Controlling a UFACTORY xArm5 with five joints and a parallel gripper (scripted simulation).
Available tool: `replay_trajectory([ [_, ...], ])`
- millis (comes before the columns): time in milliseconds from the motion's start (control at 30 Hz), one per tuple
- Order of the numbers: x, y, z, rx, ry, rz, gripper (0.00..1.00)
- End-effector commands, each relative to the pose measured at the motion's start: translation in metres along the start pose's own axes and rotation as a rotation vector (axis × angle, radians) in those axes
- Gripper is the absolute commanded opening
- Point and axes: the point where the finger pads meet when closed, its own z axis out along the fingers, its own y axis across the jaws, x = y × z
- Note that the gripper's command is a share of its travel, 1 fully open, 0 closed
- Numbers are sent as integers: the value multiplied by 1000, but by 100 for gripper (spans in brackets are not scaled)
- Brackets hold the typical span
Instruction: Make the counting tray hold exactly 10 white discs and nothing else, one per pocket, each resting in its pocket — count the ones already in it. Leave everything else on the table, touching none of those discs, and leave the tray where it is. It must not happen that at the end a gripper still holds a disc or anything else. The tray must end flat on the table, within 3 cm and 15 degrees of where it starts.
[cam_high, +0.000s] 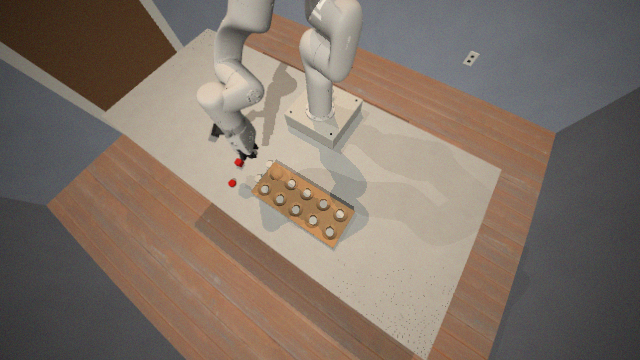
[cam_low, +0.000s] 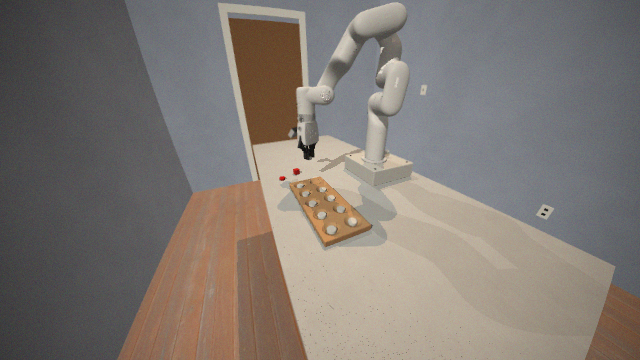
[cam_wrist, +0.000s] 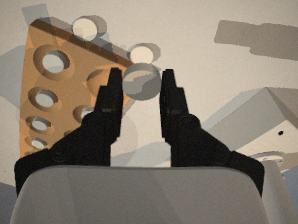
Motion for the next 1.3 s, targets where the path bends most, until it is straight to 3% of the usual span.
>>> replay_trajectory([
  [0, -33, -24, -9, 1, 2, -2, 0],
  [133, -45, -31, -11, 1, 3, -2, 0],
  [233, -72, -45, -16, 2, 3, -2, 0],
  [333, -73, -45, -14, 2, 3, -2, 0],
  [433, -73, -46, 0, 2, 3, -2, 0],
  [633, -73, -47, 52, 2, 4, -2, 0],
  [833, -73, -47, 68, 2, 4, -2, 0],
  [1267, -74, -47, 79, 2, 4, -2, 0],
])
